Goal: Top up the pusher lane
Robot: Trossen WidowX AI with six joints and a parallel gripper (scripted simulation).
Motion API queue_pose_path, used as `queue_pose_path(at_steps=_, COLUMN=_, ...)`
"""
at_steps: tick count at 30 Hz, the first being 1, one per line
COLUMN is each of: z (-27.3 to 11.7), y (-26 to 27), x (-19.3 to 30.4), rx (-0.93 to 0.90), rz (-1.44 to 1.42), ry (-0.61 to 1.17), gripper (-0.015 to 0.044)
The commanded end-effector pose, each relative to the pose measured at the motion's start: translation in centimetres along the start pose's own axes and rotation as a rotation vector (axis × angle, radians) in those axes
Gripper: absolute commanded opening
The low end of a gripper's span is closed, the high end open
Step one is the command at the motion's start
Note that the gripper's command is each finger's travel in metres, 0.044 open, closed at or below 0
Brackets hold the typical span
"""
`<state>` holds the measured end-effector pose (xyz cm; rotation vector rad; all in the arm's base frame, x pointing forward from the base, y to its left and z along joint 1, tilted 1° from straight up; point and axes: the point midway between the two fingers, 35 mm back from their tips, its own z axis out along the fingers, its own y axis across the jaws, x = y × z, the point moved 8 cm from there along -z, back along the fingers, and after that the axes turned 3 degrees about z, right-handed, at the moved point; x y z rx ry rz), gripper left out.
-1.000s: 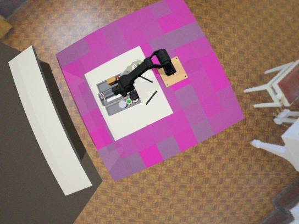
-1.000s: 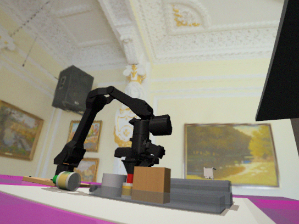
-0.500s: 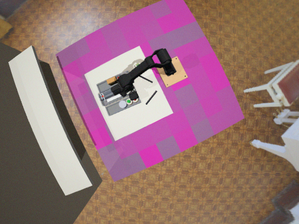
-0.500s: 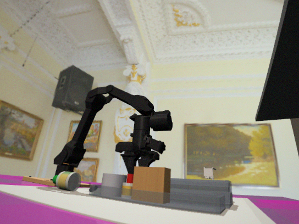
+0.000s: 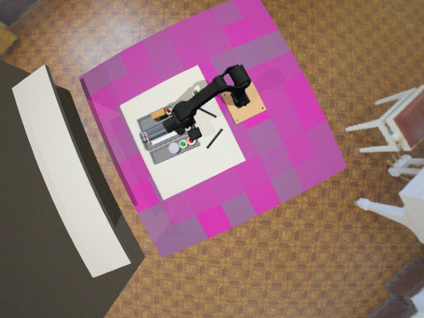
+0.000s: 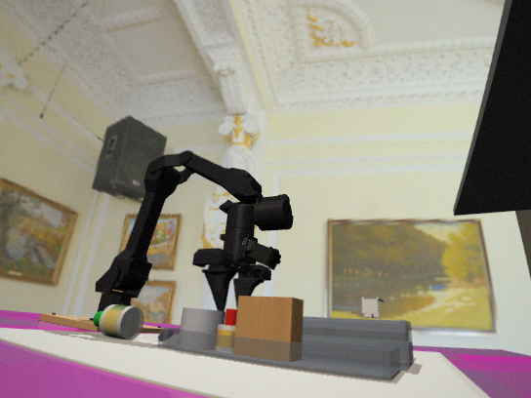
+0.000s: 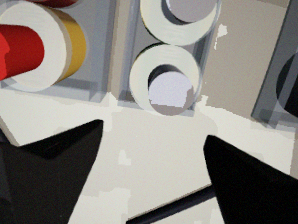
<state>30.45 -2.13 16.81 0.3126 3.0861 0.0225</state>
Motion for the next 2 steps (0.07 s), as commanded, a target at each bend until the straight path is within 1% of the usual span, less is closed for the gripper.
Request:
queue_pose_path(at_steps=1, z=0.01, y=-0.08, x=1.53, rx=0.002, rz=0.003, ry=0.001, gripper=0.0299)
queue_pose_path(at_steps=2, z=0.01, y=-0.10, x=1.90, rx=0.002, rz=0.003, ry=0.001, gripper=0.0299)
